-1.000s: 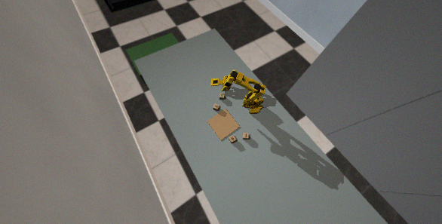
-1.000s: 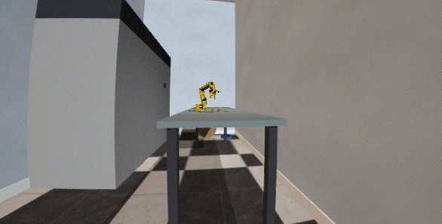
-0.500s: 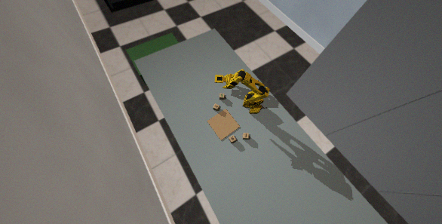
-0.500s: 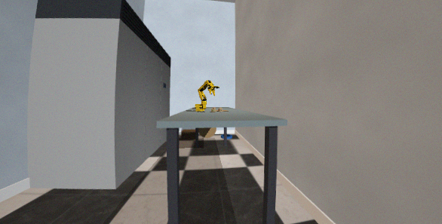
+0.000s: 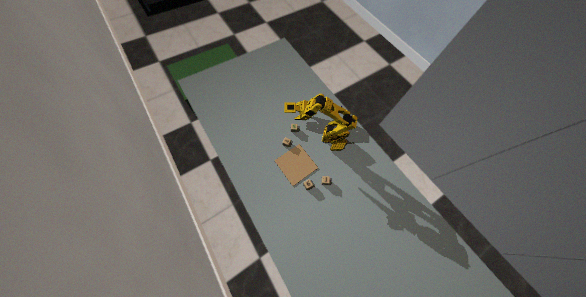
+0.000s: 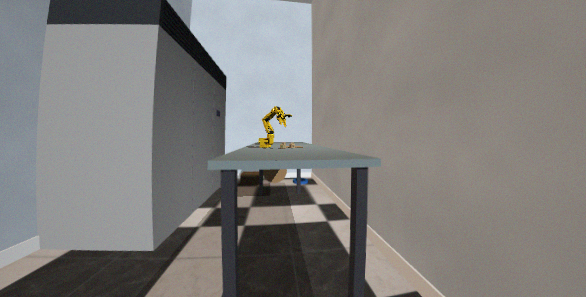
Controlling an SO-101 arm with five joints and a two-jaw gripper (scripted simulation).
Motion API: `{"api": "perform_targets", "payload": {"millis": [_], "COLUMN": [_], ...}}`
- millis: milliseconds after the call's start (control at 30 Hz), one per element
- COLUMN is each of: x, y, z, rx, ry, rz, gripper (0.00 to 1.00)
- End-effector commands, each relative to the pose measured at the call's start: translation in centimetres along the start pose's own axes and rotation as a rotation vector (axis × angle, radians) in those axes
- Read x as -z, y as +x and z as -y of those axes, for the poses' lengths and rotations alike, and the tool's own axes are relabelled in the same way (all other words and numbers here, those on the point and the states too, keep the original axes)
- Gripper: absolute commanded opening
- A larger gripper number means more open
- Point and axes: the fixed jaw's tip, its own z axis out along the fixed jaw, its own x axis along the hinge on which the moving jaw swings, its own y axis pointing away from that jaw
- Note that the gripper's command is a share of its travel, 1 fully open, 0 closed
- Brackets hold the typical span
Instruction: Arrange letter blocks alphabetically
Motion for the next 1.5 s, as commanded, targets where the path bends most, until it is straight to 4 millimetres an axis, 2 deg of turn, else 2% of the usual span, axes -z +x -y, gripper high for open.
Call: {"api": "perform_targets", "payload": {"millis": [0, 233, 467, 533, 667, 1033, 1100, 1267, 1467], "x": [1.2, 1.3, 2.0, 2.0, 2.7, 5.9, 5.9, 7.5, 9.1], "y": [-1.2, -1.7, -1.4, -1.4, -0.7, 3.9, 3.9, 6.6, 9.5], "z": [-0.5, -3.9, -8.7, -8.7, -11.7, -19.0, -19.0, -21.1, -22.5], "rx": [0.026, 0.154, 0.335, 0.335, 0.454, 0.792, 0.792, 0.928, 1.059], "ry": [0.002, -0.094, -0.231, -0.231, -0.320, -0.572, -0.572, -0.672, -0.765], "rz": [0.095, 0.119, 0.148, 0.148, 0.163, 0.191, 0.191, 0.195, 0.197], "gripper": [0.35, 0.35, 0.35, 0.35, 0.35, 0.35, 0.35, 0.35, 0.35]}}
